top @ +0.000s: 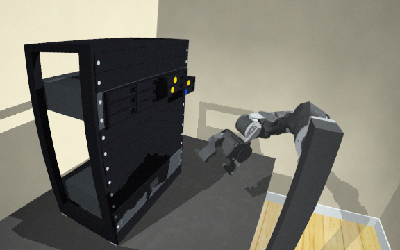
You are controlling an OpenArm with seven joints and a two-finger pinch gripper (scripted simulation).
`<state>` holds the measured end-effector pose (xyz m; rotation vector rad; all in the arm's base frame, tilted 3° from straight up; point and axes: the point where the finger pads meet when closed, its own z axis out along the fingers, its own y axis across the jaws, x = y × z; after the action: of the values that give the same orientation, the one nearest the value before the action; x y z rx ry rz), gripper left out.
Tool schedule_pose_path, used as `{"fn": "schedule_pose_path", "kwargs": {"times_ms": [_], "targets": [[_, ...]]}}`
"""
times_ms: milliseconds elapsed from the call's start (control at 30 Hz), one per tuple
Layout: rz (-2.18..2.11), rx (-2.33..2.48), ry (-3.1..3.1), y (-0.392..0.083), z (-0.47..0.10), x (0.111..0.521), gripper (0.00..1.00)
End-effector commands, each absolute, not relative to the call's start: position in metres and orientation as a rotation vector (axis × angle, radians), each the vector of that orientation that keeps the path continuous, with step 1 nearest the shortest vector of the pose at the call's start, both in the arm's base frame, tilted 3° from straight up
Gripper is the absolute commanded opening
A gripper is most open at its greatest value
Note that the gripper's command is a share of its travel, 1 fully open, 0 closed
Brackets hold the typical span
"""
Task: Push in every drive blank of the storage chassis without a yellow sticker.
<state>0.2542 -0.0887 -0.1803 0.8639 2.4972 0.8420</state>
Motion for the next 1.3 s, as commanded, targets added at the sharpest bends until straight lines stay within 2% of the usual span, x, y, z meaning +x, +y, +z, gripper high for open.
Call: {"fn": "schedule_pose_path", "kwargs": {"times_ms": [0,567,1267], "targets": [[0.905,0.911,2.432,-0.088,-0.172,0.26,1.0],[1.138,1.184,1.85,-0.139,-0.09,0.299,1.0],[1.208,1.27,1.33,-0.206,-0.016,0.302,1.0]]}}
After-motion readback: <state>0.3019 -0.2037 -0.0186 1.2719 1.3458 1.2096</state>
